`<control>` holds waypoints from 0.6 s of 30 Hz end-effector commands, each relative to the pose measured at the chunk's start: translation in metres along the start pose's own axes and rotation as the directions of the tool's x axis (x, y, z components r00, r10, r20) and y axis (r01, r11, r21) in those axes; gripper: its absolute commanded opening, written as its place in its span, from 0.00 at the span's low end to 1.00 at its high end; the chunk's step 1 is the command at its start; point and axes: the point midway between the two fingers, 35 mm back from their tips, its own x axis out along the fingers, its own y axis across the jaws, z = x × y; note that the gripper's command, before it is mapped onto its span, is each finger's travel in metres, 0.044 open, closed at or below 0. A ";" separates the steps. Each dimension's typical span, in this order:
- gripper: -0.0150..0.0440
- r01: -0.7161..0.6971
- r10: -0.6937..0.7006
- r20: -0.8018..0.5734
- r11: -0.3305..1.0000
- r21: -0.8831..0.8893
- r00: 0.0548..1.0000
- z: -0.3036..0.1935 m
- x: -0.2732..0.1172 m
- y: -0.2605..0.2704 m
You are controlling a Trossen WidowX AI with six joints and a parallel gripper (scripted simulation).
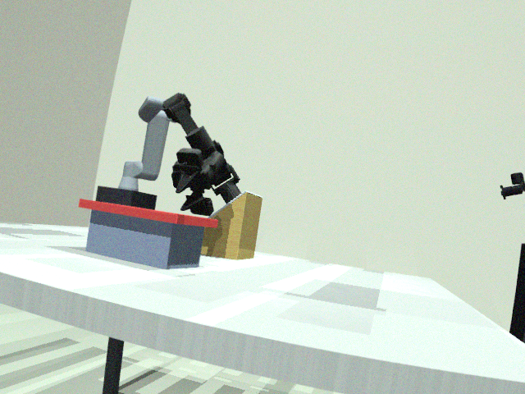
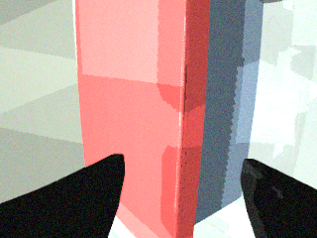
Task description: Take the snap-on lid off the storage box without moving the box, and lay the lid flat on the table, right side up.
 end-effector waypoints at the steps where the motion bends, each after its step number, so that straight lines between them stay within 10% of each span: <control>1: 0.65 0.002 -0.002 -0.005 1.000 -0.007 1.000 -0.002 0.006 0.000; 18: 0.65 0.002 -0.002 -0.005 1.000 -0.007 1.000 -0.002 0.032 0.001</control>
